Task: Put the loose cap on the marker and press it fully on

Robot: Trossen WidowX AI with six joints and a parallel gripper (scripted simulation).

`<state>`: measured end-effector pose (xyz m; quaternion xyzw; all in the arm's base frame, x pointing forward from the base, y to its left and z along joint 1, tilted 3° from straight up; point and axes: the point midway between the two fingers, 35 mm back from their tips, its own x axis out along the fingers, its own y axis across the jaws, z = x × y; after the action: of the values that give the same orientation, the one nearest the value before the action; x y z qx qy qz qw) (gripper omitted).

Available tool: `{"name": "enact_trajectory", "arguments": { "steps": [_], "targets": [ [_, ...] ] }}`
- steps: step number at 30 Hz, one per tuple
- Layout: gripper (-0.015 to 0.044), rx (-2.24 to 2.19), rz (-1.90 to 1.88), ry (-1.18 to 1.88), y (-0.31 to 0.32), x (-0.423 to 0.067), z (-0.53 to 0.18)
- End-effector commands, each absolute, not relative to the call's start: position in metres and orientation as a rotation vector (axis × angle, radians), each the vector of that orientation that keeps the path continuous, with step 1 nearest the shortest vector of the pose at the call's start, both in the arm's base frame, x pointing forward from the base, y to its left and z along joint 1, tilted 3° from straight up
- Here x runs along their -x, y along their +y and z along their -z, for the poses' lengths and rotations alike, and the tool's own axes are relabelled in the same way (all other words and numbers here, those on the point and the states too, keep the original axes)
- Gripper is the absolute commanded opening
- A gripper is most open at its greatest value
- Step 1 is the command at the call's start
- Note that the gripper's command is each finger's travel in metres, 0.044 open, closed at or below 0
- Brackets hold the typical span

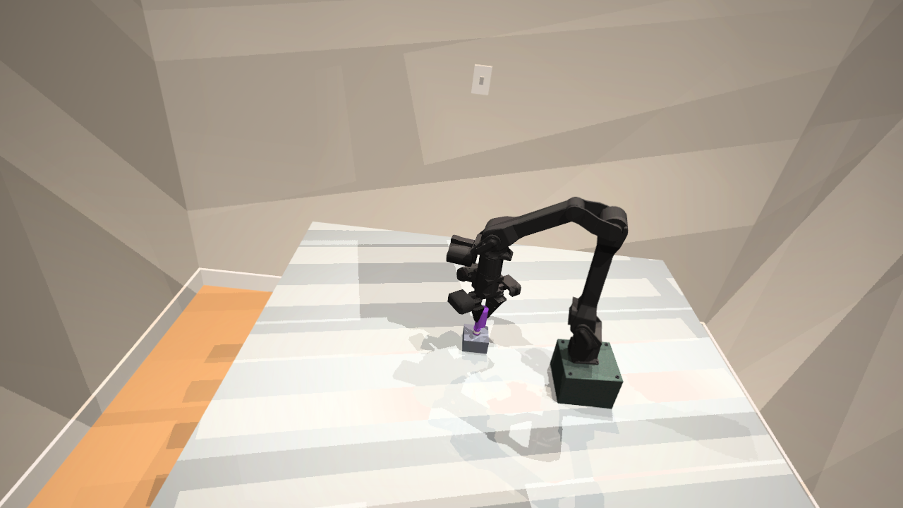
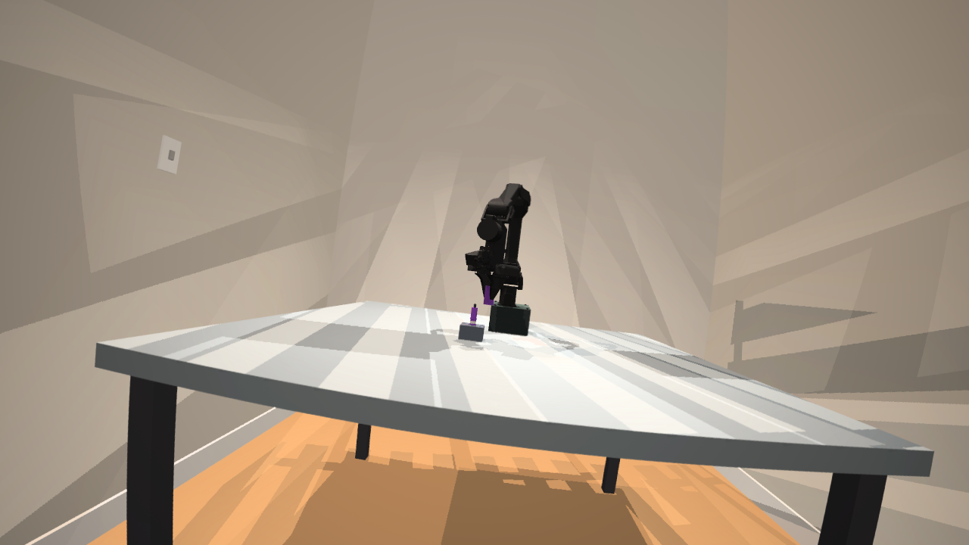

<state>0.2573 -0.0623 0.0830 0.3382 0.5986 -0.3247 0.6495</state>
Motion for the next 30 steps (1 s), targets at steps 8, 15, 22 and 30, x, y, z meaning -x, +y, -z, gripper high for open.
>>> {"name": "enact_trajectory", "arguments": {
  "steps": [8, 15, 22, 30],
  "targets": [
    [0.0000, -0.770, 0.734, 1.353, -0.093, -0.257, -0.097],
    [0.0000, -0.771, 0.734, 1.352, -0.100, -0.256, -0.097],
    [0.0000, -0.771, 0.734, 1.352, -0.100, -0.257, -0.091],
    [0.0000, -0.771, 0.734, 1.352, -0.101, -0.259, -0.078]
  ]
}}
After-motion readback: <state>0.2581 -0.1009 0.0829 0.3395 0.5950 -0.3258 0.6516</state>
